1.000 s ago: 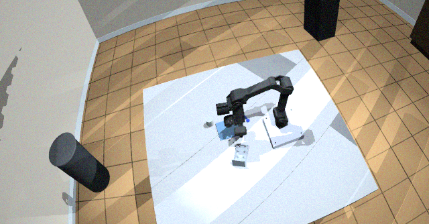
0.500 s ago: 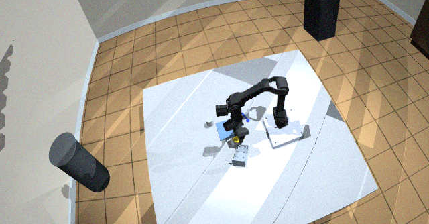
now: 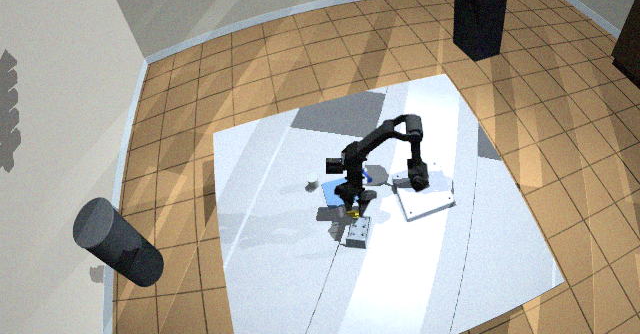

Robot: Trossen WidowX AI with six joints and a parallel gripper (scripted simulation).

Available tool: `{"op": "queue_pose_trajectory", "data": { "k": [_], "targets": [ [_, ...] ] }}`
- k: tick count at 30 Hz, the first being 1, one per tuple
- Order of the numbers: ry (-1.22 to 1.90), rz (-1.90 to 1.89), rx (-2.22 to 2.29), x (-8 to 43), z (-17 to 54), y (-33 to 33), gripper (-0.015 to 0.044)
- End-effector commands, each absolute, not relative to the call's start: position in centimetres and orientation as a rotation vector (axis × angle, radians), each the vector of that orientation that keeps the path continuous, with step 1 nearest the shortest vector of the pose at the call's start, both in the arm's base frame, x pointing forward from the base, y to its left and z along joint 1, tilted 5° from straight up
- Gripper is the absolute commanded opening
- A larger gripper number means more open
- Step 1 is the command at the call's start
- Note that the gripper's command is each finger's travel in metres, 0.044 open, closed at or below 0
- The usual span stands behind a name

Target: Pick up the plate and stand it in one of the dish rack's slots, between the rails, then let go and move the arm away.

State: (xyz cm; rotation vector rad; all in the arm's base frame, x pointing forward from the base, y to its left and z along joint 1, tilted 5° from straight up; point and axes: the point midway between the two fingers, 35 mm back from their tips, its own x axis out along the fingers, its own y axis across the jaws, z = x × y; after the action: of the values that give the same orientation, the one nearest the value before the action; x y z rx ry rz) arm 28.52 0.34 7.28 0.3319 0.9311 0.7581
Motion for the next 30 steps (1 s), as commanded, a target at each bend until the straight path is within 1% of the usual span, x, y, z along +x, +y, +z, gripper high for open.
{"op": "queue_pose_trajectory", "data": {
  "k": [1,13,30],
  "targets": [
    [0.817,0.822,0.3,28.5,7.0,0.4,0.0],
    [0.481,0.937,0.186,27.7,6.1,0.5,0.0],
    [0.029,0.959,0.001,25.7,6.8,0.4,0.0]
  ]
}}
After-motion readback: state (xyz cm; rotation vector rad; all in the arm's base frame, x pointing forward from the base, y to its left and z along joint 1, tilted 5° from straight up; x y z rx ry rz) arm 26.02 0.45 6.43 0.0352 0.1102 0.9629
